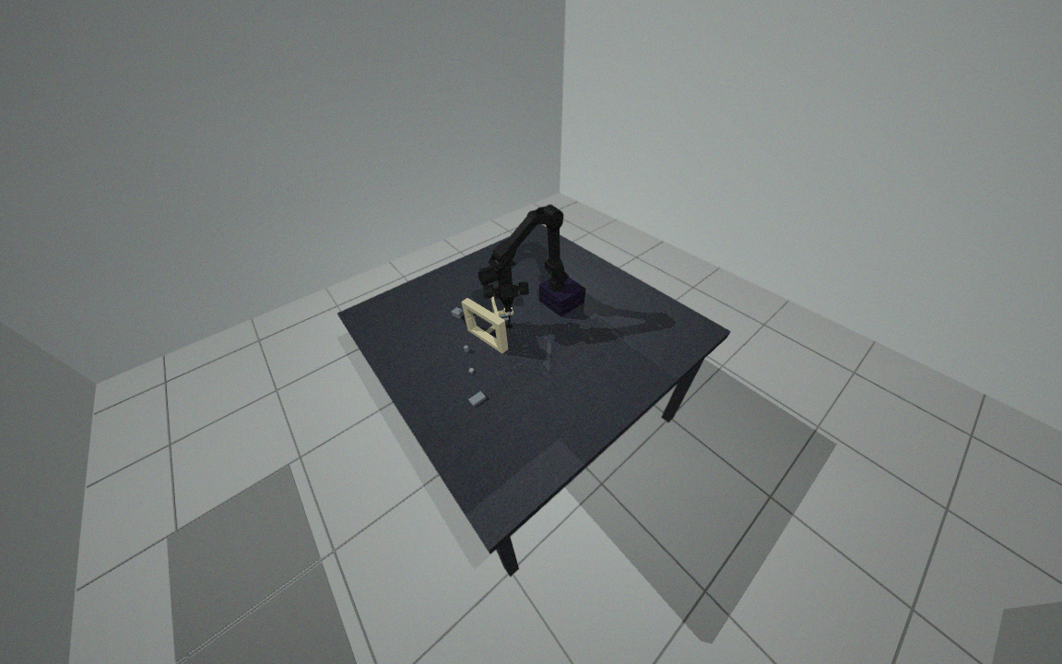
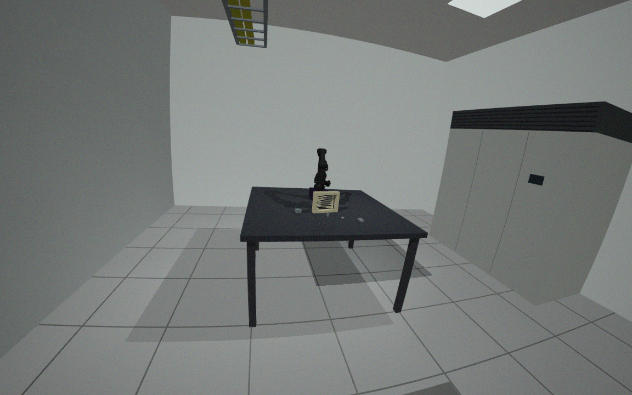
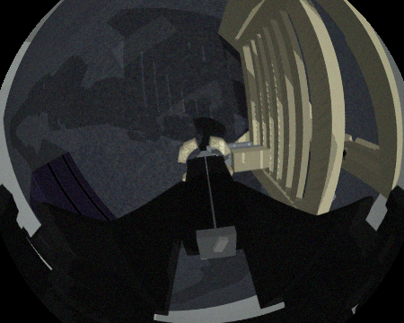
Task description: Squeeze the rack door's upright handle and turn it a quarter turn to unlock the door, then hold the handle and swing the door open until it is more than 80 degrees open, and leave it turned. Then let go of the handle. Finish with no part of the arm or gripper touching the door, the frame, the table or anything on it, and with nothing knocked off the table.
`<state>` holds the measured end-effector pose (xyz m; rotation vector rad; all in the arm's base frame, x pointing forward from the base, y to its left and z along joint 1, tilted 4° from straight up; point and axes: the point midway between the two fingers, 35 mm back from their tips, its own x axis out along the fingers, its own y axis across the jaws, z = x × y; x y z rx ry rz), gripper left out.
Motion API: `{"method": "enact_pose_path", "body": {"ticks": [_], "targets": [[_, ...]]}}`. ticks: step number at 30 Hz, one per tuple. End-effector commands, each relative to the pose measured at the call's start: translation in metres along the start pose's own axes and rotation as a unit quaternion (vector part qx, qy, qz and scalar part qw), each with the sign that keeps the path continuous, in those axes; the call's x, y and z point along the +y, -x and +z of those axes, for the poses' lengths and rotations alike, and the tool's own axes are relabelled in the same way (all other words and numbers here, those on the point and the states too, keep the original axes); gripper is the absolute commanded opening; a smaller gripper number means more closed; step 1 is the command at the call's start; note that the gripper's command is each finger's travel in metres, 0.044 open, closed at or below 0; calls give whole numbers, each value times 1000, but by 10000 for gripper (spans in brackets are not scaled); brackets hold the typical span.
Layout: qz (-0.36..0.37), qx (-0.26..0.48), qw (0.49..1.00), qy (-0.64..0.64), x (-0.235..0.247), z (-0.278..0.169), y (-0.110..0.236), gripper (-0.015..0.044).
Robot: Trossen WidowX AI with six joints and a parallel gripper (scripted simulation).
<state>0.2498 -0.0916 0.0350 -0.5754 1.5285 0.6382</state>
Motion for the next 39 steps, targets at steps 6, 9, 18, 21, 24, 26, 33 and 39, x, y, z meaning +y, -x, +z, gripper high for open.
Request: {"method": "enact_pose_path", "body": {"ticks": [6, 9, 18, 21, 24, 26, 33, 39], "targets": [[-4, -4, 997, -82, 18, 6, -1, 23], [-3, -4, 995, -104, 24, 8, -1, 23], [-2, -5, 986, -167, 40, 16, -1, 23], [-2, -5, 982, -187, 45, 20, -1, 23], [-1, -5, 978, -208, 50, 23, -1, 23], [-1, -5, 975, -222, 53, 25, -1, 23], [0, -5, 963, -268, 64, 34, -1, 23], [1, -6, 952, -305, 71, 42, -1, 23]]}}
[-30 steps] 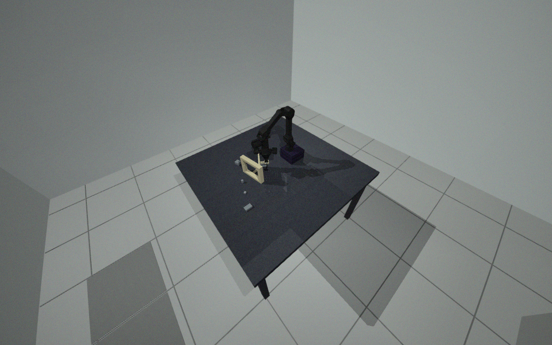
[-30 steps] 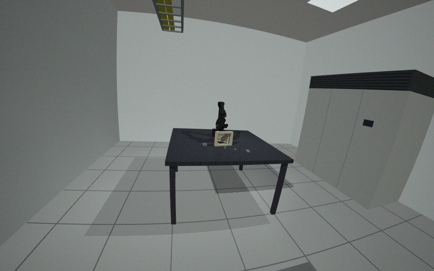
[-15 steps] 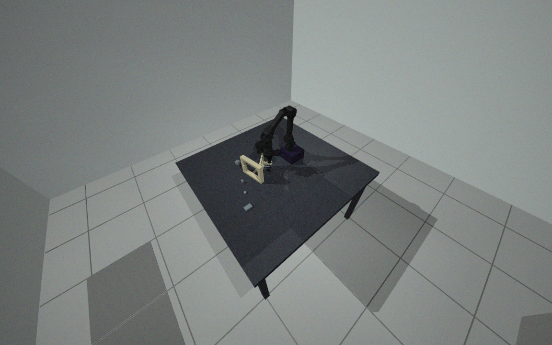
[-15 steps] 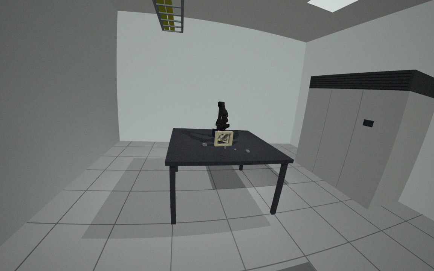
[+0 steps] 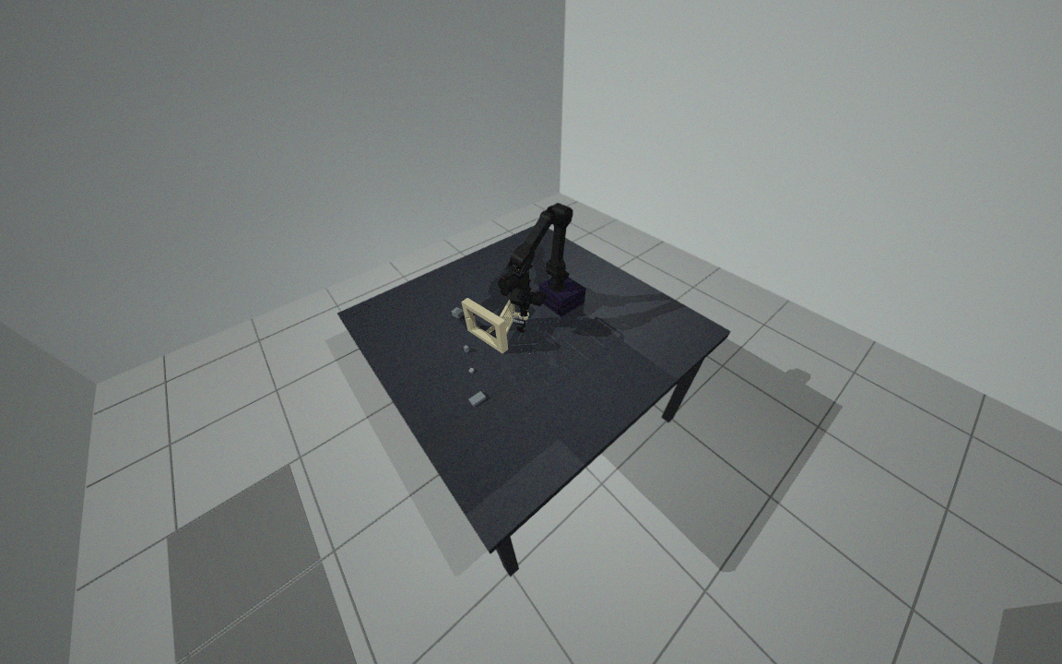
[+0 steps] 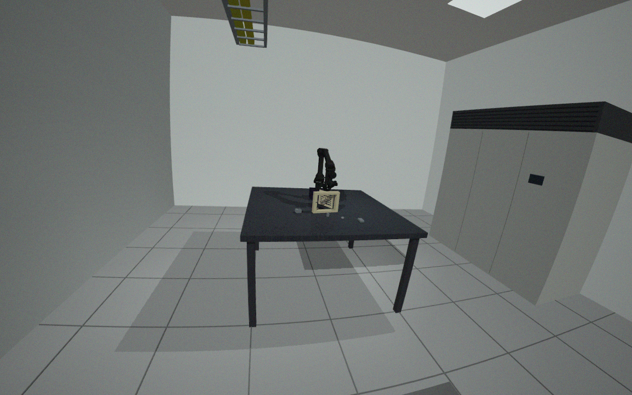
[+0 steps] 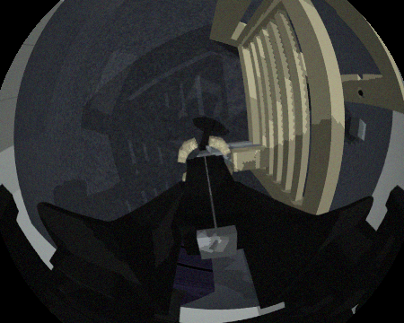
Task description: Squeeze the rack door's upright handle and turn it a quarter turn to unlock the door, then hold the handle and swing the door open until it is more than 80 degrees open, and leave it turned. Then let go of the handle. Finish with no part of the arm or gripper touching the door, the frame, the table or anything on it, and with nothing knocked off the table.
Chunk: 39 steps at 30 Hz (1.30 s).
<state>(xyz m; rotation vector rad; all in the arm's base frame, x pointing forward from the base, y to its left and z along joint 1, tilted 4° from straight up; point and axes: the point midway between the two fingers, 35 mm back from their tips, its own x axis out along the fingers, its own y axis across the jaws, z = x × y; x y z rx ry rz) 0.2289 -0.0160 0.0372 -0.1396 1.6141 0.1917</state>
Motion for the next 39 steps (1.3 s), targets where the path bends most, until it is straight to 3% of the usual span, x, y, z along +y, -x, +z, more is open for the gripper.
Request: {"method": "enact_pose_path", "body": {"ticks": [1, 27, 39], "targets": [[-1, -4, 999, -35, 6, 2, -1, 23], [2, -5, 979, -203, 50, 22, 0, 23], [2, -5, 978, -207, 51, 22, 0, 23]]}}
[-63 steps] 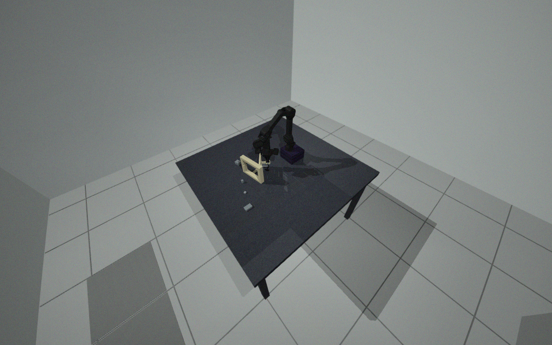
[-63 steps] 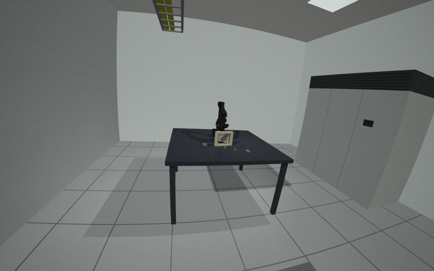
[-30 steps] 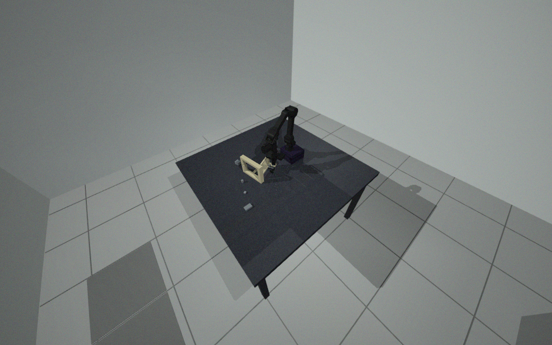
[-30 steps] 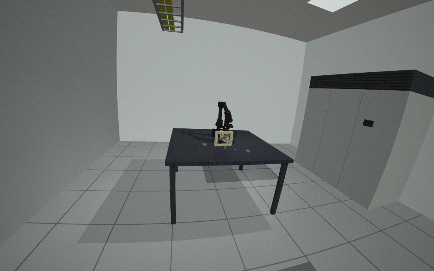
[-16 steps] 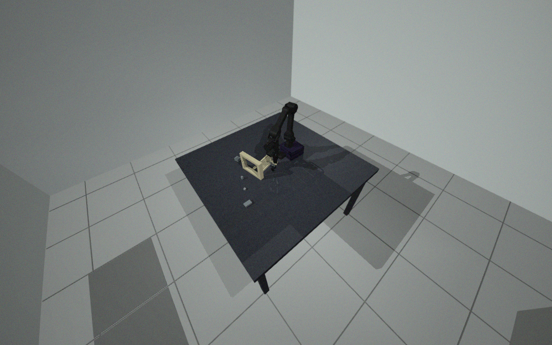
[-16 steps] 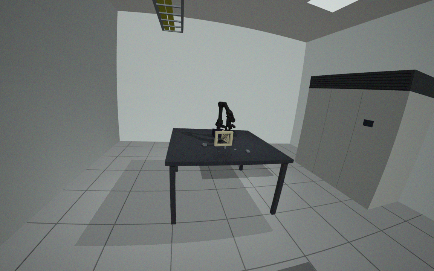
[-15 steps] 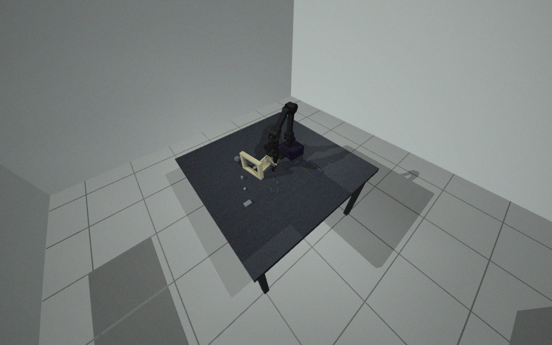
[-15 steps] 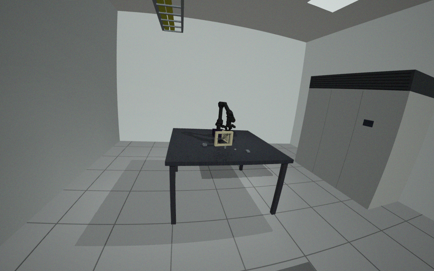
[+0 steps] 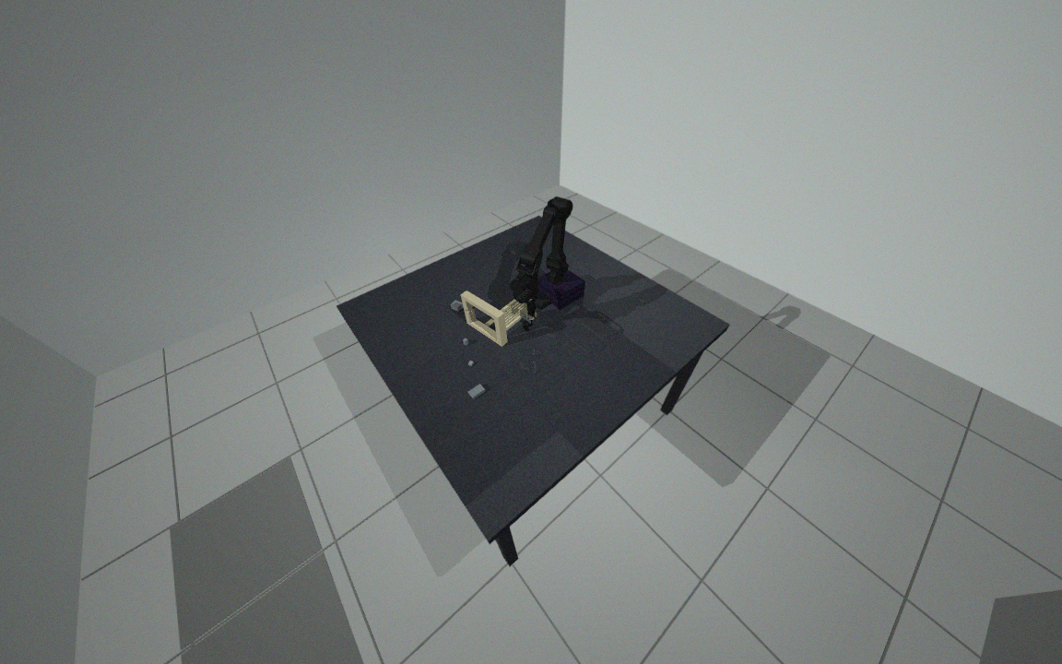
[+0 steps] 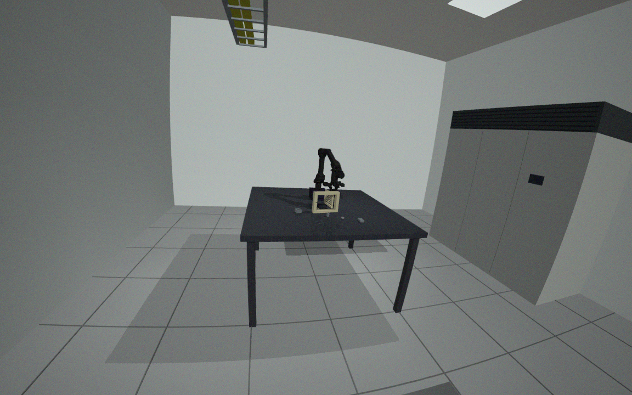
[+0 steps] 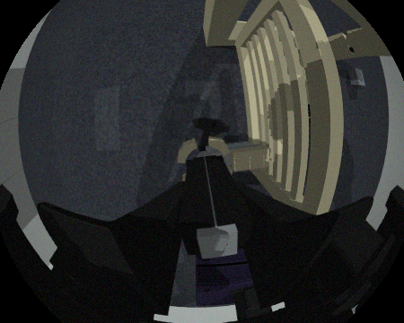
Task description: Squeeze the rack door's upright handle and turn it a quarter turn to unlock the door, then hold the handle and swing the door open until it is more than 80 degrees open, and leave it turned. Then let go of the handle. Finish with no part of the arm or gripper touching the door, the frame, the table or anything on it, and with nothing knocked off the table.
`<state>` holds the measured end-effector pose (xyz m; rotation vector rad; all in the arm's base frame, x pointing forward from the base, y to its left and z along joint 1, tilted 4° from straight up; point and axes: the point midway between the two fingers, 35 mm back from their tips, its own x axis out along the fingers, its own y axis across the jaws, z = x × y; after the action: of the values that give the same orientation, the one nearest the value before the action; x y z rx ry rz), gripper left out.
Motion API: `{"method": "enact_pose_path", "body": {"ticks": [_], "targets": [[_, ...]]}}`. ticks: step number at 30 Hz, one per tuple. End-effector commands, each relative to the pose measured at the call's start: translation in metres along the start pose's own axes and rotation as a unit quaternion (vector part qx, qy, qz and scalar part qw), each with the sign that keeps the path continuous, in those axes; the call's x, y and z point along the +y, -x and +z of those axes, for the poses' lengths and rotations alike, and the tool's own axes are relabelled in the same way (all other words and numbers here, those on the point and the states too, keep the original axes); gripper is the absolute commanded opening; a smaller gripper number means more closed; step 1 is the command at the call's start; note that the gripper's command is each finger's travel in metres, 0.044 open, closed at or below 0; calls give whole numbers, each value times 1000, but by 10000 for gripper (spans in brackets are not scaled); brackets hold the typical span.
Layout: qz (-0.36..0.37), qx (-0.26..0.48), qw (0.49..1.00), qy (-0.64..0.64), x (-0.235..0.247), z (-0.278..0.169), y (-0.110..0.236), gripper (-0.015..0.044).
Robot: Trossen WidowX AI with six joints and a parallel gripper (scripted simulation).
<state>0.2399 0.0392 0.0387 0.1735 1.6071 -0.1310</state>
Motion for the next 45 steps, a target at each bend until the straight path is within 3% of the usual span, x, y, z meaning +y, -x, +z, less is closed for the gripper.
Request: {"method": "enact_pose_path", "body": {"ticks": [1, 4, 15, 45], "targets": [[0, 2, 1000, -8, 0, 0, -1, 23], [0, 2, 1000, -8, 0, 0, -1, 23], [0, 2, 1000, -8, 0, 0, -1, 295], [0, 2, 1000, -8, 1, 2, 44, 295]]}}
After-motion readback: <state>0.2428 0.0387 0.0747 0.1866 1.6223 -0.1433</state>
